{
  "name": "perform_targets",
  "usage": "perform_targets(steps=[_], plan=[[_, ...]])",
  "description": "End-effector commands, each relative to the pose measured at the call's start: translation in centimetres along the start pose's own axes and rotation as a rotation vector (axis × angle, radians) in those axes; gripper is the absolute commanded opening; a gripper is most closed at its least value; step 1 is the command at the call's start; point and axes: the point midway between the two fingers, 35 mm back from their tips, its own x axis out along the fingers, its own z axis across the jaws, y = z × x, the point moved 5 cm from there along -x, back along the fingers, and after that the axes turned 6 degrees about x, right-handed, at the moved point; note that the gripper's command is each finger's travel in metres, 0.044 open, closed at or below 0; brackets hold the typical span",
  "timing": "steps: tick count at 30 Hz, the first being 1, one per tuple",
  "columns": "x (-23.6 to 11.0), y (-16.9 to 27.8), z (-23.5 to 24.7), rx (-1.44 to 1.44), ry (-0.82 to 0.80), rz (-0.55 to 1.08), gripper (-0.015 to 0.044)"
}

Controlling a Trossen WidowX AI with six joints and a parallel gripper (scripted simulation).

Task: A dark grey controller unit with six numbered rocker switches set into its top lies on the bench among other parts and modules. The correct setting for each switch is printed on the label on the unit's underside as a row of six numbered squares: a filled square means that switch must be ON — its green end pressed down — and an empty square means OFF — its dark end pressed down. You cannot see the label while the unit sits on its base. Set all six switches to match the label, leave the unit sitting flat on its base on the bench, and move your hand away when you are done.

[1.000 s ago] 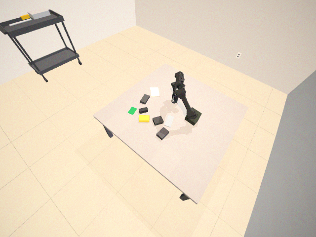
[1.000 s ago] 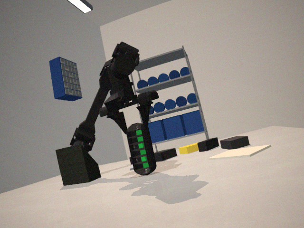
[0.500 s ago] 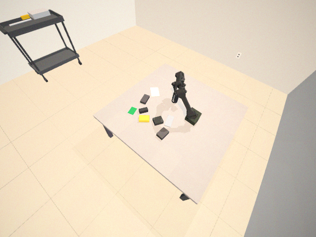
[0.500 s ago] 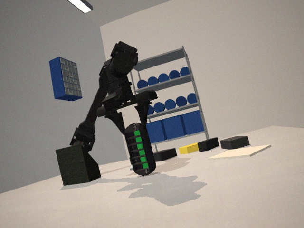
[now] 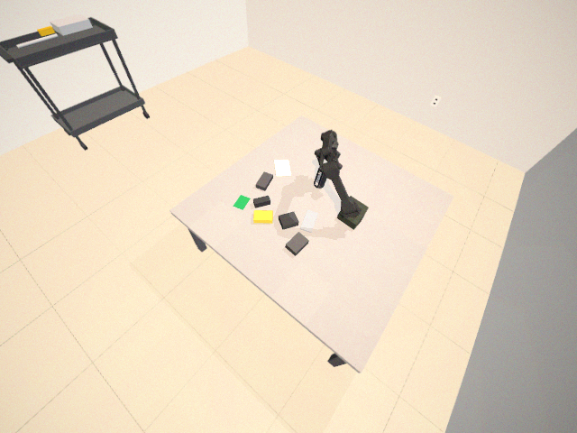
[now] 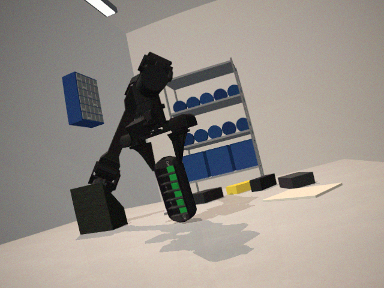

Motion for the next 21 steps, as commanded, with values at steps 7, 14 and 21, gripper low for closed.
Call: perform_targets(steps=[7,14,21], plan=[[0.4,-0.8,0.1,0.002,0.006,-0.029,0.0338],[0.4,-1.3,0.1,0.002,0.004,-0.046,0.0338],[0.5,-1.7,0.2,0.002,0.003,-0.063,0.0338]])
